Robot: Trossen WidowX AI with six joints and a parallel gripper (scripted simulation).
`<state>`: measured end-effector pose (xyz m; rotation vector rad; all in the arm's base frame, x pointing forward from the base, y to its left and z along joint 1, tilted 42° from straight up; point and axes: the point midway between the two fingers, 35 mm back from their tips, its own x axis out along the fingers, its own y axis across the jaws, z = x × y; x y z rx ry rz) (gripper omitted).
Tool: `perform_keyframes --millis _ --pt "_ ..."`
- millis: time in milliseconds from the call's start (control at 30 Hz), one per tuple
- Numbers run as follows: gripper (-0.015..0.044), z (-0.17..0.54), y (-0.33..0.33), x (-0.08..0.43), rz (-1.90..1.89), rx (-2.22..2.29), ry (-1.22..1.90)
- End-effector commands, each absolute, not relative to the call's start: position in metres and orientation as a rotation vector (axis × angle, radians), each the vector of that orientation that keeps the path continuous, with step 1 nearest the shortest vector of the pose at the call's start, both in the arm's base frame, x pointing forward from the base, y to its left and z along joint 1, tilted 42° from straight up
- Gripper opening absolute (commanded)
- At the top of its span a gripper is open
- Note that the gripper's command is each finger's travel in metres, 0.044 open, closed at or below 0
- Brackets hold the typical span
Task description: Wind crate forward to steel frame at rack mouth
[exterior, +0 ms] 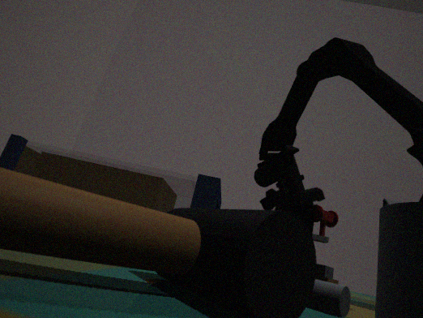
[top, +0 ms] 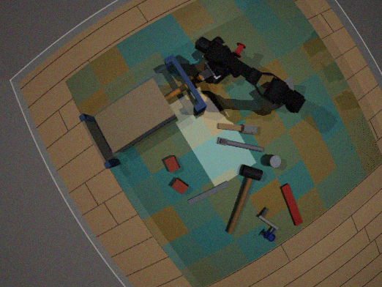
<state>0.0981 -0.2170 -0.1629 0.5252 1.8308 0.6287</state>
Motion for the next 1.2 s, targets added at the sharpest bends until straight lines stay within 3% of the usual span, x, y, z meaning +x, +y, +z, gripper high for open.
perform_keyframes --millis 0,600,1167 --pt "0.0000 -0.1626 -0.2161 0.0984 0.619 0.546 1.837" --pt "0.0000 -0.1725 -0.2115 0.0995 0.645 0.495 1.821" --pt "0.0440 -0.1707 -0.2129 0.0998 0.639 0.501 1.824"
